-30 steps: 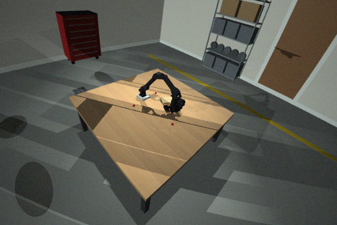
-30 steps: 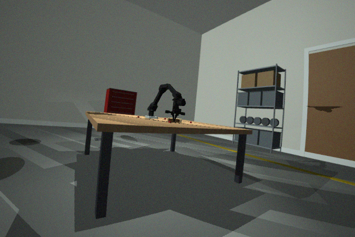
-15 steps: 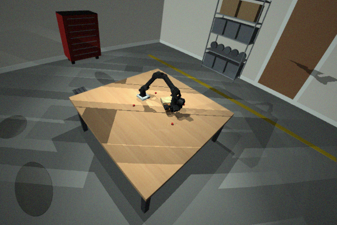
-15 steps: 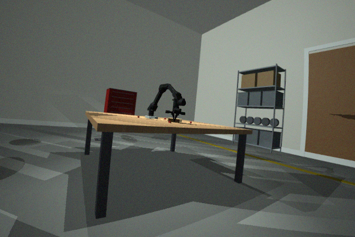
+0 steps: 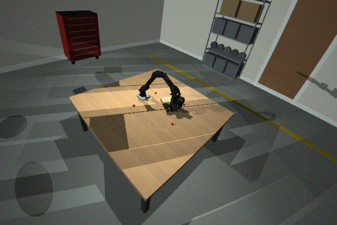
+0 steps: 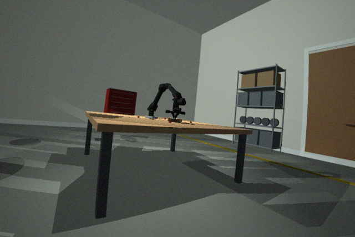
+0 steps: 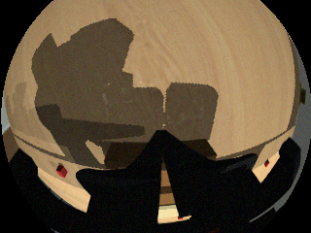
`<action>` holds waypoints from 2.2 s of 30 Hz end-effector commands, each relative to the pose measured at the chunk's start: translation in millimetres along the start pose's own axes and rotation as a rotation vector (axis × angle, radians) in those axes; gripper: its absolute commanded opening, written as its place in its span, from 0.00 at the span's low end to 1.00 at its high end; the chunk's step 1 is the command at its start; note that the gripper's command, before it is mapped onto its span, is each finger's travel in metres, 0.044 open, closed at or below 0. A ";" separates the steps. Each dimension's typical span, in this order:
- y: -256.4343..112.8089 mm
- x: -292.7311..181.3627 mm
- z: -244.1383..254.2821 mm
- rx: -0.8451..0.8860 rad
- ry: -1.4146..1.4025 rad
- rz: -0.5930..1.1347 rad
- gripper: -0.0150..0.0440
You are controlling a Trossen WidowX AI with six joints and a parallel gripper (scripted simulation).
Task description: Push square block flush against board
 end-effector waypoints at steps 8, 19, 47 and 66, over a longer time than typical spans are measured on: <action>0.0 -12.4 3.3 0.002 0.003 0.005 0.25; -0.1 -9.1 3.2 0.002 0.003 0.005 0.25; 0.4 34.5 -6.9 0.001 0.002 0.002 0.25; -51.7 23.8 3.6 0.003 -0.111 -0.003 0.25</action>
Point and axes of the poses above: the point midway between the two fingers, 35 mm back from their tips, its own y axis out along the fingers, its own z axis across the jaws, x = y × z, the point moved 9 cm from there along -y, back along the fingers, and after that the axes turned 12 degrees about -y, right-handed, at the moved point
